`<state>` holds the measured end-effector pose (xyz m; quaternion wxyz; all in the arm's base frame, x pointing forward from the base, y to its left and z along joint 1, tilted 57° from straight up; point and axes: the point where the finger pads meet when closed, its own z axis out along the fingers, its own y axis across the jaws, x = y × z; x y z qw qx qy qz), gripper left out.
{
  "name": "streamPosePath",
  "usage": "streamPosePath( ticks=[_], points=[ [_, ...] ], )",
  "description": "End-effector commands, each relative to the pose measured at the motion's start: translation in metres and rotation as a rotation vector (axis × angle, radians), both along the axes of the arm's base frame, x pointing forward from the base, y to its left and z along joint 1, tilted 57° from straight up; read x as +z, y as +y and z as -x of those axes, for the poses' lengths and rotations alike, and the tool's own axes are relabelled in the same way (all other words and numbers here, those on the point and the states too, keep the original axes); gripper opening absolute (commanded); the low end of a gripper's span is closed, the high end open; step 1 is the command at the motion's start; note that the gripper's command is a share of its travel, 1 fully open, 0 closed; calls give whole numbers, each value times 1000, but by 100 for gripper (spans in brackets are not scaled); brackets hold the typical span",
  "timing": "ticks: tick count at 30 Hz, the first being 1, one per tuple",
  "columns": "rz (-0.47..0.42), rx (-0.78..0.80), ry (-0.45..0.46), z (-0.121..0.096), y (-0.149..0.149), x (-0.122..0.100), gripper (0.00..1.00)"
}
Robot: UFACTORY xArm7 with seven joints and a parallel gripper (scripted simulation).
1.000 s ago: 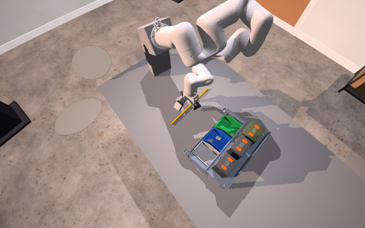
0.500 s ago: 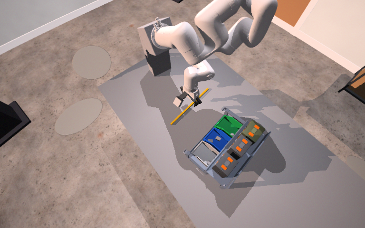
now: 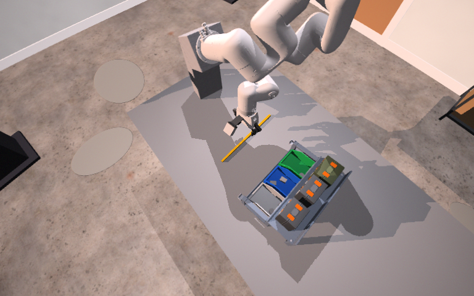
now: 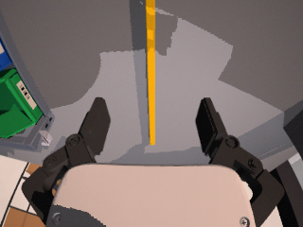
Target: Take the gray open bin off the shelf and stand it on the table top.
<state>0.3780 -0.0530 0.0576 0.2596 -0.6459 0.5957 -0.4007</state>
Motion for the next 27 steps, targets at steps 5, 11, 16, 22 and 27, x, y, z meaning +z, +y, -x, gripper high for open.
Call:
streamPosePath(
  ticks=[5, 11, 16, 22, 27],
  points=[
    [1, -1, 0, 26, 6, 19, 100],
    [2, -1, -1, 43, 11, 32, 100],
    [2, -1, -1, 43, 11, 32, 100],
    [2, -1, 0, 26, 7, 19, 100],
    [2, -1, -1, 43, 12, 32, 100]
  ],
)
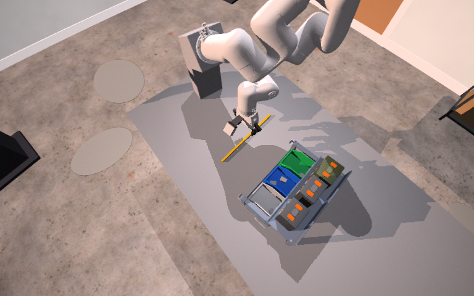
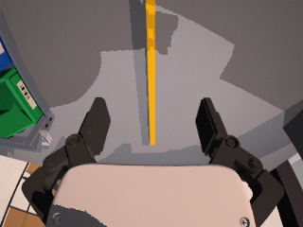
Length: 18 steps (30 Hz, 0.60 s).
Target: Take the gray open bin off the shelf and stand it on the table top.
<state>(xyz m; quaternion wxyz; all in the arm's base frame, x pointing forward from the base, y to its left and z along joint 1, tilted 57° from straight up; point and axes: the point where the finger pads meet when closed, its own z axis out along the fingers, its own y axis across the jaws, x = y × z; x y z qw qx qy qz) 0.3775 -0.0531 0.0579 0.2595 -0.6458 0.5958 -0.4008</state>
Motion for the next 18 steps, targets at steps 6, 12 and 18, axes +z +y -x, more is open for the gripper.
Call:
streamPosePath(
  ticks=[6, 12, 18],
  points=[
    [2, 0, -1, 43, 12, 32, 100],
    [1, -1, -1, 26, 7, 19, 100],
    [2, 0, -1, 42, 12, 32, 100]
  ],
)
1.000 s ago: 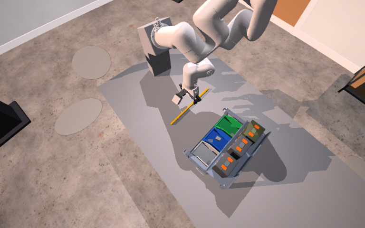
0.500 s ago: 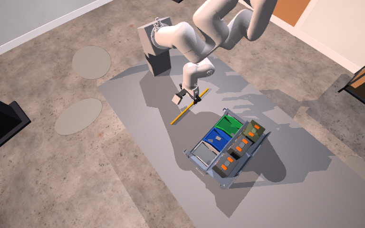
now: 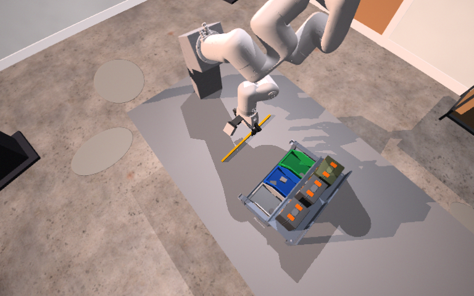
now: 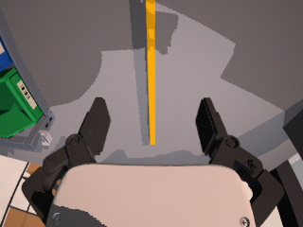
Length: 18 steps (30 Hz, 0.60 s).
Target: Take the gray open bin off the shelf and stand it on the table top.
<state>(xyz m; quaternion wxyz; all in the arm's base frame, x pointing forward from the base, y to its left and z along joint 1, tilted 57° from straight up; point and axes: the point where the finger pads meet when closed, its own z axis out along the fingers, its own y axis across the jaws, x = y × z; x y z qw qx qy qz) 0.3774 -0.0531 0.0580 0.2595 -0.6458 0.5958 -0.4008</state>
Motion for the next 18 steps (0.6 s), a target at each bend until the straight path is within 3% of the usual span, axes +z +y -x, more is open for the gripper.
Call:
streamPosePath(
  ticks=[1, 8, 9, 13, 18],
  points=[
    [2, 0, -1, 42, 12, 32, 100],
    [2, 0, -1, 42, 12, 32, 100],
    [1, -1, 0, 9, 2, 6, 100],
    [2, 0, -1, 42, 12, 32, 100],
    [2, 0, -1, 42, 12, 32, 100]
  ],
)
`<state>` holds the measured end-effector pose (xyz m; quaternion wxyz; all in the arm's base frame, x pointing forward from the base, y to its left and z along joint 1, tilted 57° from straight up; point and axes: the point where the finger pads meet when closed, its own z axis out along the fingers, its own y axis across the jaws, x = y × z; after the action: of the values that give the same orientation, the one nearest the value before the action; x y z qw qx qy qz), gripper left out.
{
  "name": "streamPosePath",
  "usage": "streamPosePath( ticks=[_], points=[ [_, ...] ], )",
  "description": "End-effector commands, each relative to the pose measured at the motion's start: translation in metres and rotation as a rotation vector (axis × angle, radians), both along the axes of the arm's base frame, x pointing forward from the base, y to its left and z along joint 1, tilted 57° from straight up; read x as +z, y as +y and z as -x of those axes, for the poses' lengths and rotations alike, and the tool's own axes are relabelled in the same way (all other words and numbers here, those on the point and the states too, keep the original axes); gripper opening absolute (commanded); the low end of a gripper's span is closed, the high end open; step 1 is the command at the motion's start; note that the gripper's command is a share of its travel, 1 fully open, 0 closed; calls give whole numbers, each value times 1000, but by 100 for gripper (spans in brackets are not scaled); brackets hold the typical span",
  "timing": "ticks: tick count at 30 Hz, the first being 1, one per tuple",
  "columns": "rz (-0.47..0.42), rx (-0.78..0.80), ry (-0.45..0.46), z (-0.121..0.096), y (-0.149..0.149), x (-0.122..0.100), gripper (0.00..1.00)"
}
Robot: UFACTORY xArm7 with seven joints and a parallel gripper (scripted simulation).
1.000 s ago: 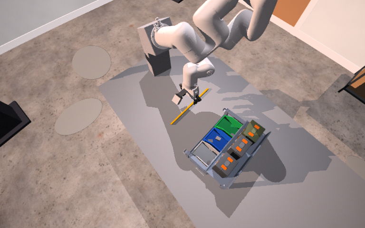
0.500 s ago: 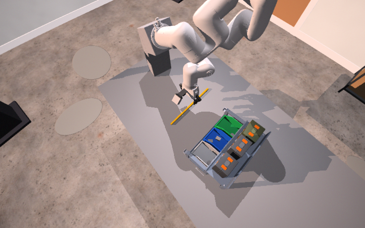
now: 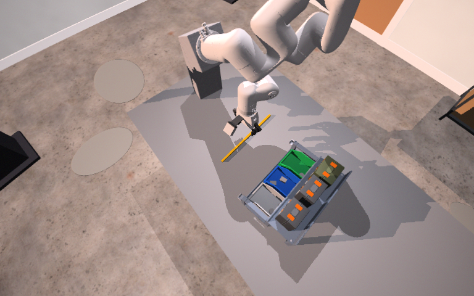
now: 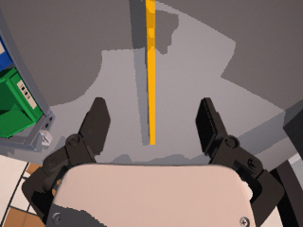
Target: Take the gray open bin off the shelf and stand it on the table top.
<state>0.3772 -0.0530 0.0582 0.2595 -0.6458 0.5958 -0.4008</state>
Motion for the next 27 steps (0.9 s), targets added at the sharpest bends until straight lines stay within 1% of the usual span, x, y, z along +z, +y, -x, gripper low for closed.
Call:
streamPosePath(
  ticks=[1, 7, 8, 12, 24, 25, 27],
  points=[
    [2, 0, -1, 42, 12, 32, 100],
    [2, 0, -1, 42, 12, 32, 100],
    [1, -1, 0, 9, 2, 6, 100],
    [2, 0, -1, 42, 12, 32, 100],
    [2, 0, -1, 42, 12, 32, 100],
    [1, -1, 0, 9, 2, 7, 100],
    [1, 0, 0, 25, 7, 19, 100]
  ],
)
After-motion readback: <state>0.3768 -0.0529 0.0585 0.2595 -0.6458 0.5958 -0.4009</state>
